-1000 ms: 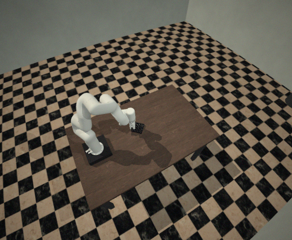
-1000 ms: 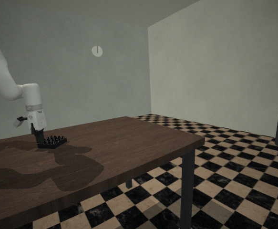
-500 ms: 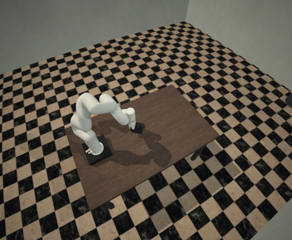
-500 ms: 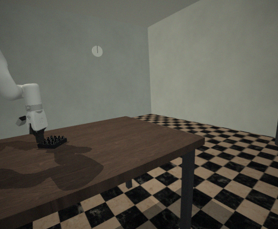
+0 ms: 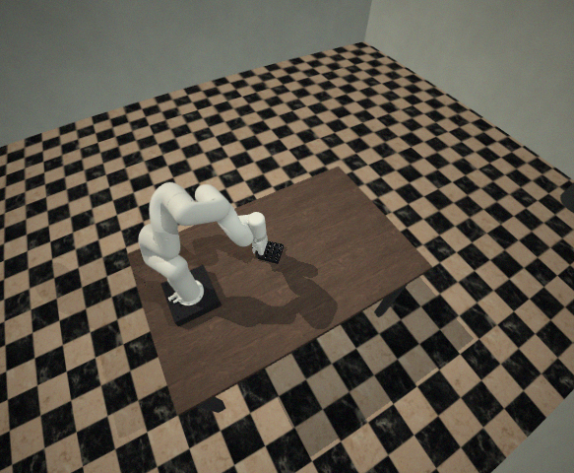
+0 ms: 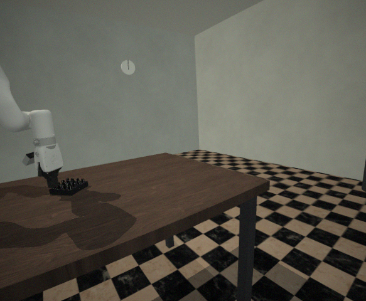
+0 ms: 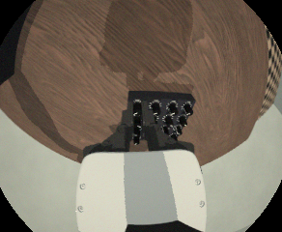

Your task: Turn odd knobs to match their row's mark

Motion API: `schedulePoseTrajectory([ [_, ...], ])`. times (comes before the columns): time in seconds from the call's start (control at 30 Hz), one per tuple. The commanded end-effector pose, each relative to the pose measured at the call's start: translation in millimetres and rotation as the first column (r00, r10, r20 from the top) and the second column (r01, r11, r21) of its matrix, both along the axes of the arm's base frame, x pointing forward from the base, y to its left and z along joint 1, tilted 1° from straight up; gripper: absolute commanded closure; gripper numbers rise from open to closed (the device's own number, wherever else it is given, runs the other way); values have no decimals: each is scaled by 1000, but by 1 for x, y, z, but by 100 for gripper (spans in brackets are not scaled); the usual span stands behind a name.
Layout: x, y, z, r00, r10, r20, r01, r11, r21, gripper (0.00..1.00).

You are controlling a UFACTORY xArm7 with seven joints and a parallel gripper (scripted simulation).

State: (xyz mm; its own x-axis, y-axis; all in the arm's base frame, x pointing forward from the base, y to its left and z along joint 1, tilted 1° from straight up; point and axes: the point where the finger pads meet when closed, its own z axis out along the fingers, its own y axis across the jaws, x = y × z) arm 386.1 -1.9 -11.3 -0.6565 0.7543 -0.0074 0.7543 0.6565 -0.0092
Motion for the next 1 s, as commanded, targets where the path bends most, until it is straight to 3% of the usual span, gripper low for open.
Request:
schedulePoseTrajectory([
  [0.0, 1, 0, 1, 1000, -3, 3, 3, 1000, 0, 92],
  [0.47, 1, 0, 1, 1000, -3, 3, 3, 1000, 0, 92],
  [0.5, 1, 0, 1, 1000, -3, 3, 3, 1000, 0, 81],
  [0.97, 1, 0, 1, 1000, -3, 3, 3, 1000, 0, 81],
])
